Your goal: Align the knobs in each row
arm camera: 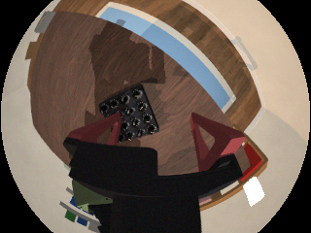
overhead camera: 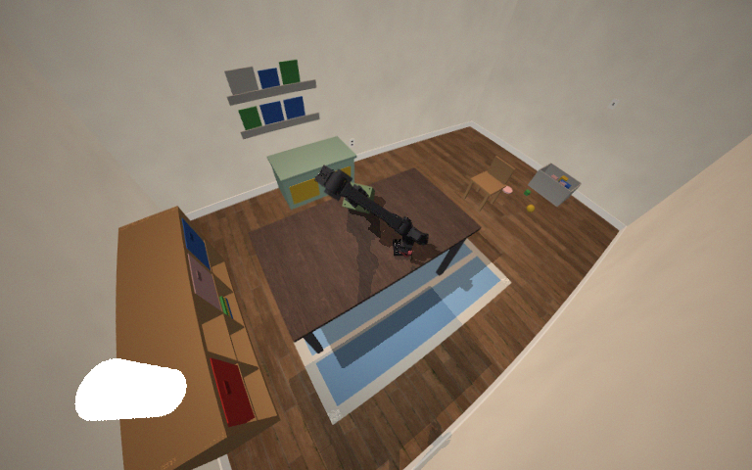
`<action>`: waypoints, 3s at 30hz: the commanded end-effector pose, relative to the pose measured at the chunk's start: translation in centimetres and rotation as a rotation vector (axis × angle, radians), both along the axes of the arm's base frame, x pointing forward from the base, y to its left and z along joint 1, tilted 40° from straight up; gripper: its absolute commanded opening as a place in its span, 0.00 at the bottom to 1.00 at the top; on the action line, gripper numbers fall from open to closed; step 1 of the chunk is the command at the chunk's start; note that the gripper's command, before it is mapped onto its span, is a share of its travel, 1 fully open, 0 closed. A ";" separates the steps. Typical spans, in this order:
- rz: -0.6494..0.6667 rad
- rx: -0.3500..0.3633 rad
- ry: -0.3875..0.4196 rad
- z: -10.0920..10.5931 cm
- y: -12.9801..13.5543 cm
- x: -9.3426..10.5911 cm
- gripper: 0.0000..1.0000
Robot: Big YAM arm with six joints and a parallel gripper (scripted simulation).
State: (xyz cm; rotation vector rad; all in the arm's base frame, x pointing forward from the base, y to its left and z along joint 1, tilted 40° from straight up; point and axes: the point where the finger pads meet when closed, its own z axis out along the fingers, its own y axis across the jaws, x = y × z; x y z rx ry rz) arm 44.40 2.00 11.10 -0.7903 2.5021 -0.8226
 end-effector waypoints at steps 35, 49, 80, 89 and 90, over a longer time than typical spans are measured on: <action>0.156 -0.243 0.278 -5.0 0.4 -5.5 1.00; 0.156 -0.243 0.278 -5.0 0.4 -5.5 1.00; 0.156 -0.243 0.278 -5.0 0.4 -5.5 1.00; 0.156 -0.243 0.278 -5.0 0.4 -5.5 1.00; 0.156 -0.243 0.278 -5.0 0.4 -5.5 1.00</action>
